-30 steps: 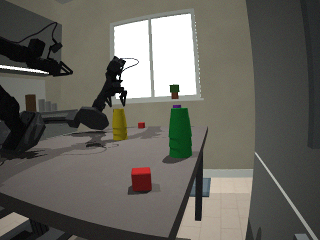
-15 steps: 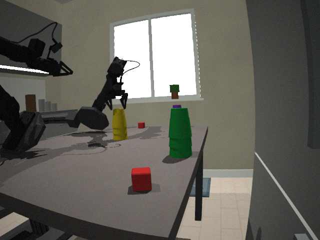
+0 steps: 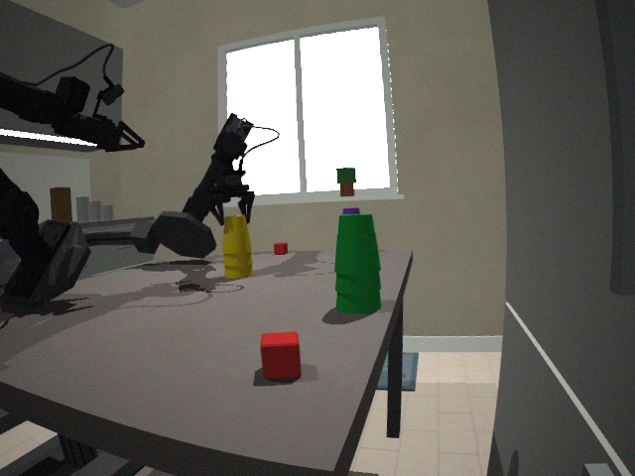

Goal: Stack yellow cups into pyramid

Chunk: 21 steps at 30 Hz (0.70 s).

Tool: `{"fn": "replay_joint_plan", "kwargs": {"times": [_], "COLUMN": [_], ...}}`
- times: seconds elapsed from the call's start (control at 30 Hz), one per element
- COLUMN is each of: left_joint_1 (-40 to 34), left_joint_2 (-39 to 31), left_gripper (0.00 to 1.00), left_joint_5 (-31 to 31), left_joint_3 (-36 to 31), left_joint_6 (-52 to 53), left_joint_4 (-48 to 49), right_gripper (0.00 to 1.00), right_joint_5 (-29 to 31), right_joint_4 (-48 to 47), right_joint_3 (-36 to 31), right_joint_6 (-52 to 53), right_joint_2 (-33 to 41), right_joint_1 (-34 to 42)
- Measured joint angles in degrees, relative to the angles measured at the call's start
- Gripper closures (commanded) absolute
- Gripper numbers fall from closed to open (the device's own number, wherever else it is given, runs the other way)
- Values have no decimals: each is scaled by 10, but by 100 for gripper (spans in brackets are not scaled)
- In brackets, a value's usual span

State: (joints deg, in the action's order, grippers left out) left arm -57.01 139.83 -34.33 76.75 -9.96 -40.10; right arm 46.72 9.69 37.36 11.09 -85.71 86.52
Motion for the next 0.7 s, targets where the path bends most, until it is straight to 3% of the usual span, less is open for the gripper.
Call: {"fn": "replay_joint_plan", "kwargs": {"times": [0.23,0.67,0.7], "left_joint_1": [0,0,0], "left_joint_2": [0,0,0], "left_gripper": [35,48,59], "left_joint_5": [0,0,0], "left_joint_3": [0,0,0], "left_joint_6": [0,0,0], "left_joint_4": [3,3,3], "right_gripper": [0,0,0], "right_joint_5": [0,0,0], "right_joint_4": [0,0,0], "right_joint_3": [0,0,0], "right_joint_6": [0,0,0], "right_joint_2": [0,0,0], "right_joint_1": [0,0,0]}}
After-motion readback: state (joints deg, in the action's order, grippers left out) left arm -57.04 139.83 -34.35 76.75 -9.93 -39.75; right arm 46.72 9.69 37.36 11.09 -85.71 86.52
